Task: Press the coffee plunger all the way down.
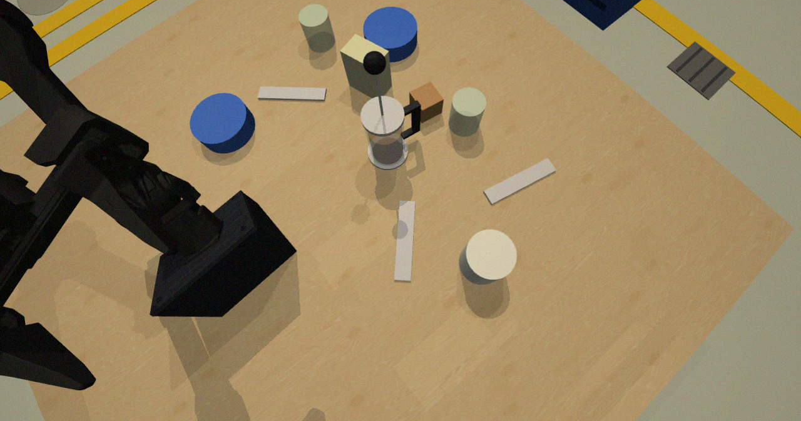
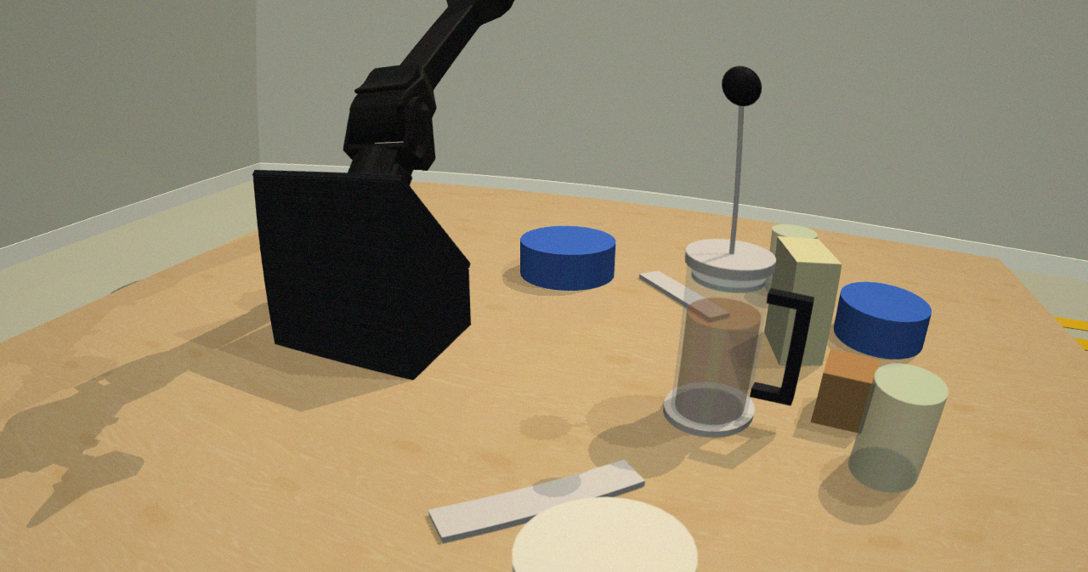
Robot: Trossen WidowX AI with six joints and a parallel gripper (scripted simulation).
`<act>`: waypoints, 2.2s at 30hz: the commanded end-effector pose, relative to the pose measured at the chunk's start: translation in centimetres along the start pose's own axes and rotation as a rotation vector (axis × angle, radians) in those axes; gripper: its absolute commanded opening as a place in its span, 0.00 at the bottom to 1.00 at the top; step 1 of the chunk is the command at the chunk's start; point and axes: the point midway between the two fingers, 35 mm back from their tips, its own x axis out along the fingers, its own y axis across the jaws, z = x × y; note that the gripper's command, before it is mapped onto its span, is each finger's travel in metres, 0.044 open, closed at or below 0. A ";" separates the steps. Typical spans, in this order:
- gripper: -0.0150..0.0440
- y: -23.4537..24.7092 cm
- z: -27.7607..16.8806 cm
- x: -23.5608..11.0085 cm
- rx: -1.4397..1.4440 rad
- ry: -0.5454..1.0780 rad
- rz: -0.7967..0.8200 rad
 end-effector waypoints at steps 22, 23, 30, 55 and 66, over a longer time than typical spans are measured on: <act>1.00 28.2 -13.7 -2.1 -0.491 0.363 1.101; 1.00 28.1 -14.5 -1.9 -0.491 0.363 1.101; 1.00 27.5 -17.3 -1.7 -0.490 0.362 1.106; 1.00 30.2 -19.2 -0.3 -0.491 0.361 1.107; 0.73 30.5 -19.4 -0.1 -0.490 0.360 1.108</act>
